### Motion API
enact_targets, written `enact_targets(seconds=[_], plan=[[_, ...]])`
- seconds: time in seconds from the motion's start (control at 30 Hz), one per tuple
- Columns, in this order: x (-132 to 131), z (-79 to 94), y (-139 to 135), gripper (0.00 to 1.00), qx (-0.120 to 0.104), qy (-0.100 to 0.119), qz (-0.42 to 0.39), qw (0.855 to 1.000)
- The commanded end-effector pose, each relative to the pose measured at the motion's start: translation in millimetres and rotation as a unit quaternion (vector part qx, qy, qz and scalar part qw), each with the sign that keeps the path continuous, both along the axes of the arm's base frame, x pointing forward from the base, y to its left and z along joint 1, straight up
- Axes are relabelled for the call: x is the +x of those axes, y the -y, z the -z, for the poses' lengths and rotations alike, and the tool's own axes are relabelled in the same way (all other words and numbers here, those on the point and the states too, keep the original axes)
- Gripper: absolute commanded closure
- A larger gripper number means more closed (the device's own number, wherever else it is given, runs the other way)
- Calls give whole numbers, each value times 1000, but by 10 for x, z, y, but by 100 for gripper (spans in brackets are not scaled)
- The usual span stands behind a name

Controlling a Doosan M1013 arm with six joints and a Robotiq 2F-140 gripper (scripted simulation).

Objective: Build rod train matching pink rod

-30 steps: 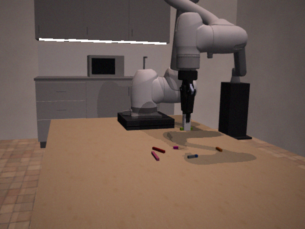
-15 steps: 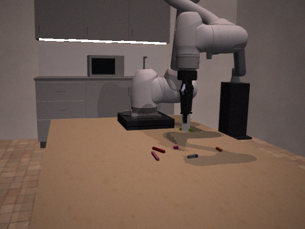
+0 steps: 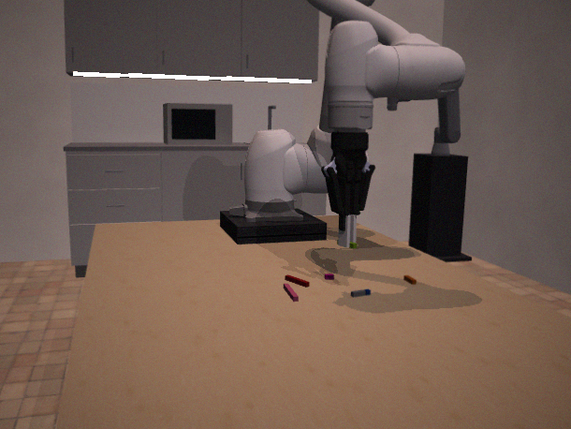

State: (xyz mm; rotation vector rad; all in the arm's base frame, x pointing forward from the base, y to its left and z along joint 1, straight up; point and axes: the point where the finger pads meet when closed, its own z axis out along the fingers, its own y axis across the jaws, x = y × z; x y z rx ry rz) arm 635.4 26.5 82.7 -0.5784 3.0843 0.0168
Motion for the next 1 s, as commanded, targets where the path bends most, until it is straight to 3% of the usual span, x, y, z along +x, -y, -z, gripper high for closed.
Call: enact_targets(seconds=[0.0,0.17,0.37,0.43,0.5,0.73,0.93,0.97], plan=[[29,-1,18,97,-6,-1,83,996],[67,-1,40,97,-5,-2,185,983],[111,0,68,97,-5,-2,304,953],[111,0,68,97,-5,-2,304,953],[137,1,84,97,-5,-3,371,928],[186,2,115,97,-5,-3,495,869],[230,3,144,97,-4,-4,597,802],[230,3,144,97,-4,-4,597,802]])
